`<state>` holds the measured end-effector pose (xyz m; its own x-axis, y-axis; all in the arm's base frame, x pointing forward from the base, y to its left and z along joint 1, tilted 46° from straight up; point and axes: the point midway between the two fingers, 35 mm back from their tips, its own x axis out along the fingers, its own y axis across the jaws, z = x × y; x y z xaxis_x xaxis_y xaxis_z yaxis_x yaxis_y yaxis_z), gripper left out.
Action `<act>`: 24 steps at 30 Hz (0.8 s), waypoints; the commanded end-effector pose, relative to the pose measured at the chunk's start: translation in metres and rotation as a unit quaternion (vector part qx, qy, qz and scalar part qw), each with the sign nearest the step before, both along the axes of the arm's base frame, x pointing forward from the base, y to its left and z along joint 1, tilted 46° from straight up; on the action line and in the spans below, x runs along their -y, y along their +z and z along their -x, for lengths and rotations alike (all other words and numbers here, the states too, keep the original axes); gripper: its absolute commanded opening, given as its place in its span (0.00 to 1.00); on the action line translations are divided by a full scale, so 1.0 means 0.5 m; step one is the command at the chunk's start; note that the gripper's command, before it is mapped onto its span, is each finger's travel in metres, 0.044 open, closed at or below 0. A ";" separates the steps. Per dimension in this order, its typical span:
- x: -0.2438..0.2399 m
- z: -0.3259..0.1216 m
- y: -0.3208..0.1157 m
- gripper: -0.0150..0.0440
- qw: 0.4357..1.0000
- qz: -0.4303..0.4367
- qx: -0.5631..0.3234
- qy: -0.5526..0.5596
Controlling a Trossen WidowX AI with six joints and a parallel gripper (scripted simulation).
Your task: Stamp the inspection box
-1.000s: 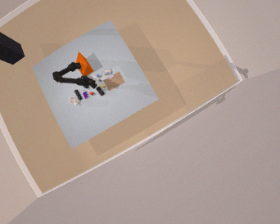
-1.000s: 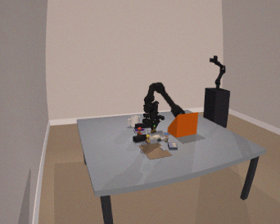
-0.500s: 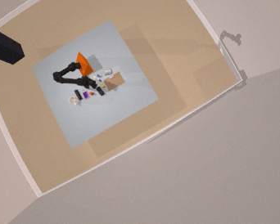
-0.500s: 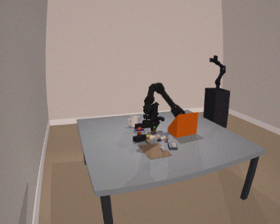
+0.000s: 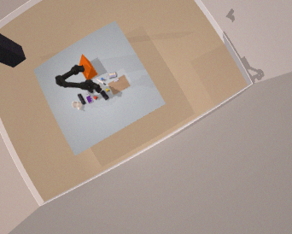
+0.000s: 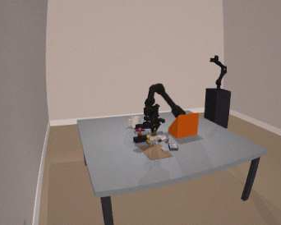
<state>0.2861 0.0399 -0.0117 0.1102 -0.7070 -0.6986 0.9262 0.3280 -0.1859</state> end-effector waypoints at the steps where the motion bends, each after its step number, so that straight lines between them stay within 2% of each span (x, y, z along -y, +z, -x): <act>1: 0.007 0.002 -0.004 0.25 1.000 0.003 -0.002 0.001; 24: 0.026 0.002 -0.021 0.25 1.000 0.004 -0.002 0.001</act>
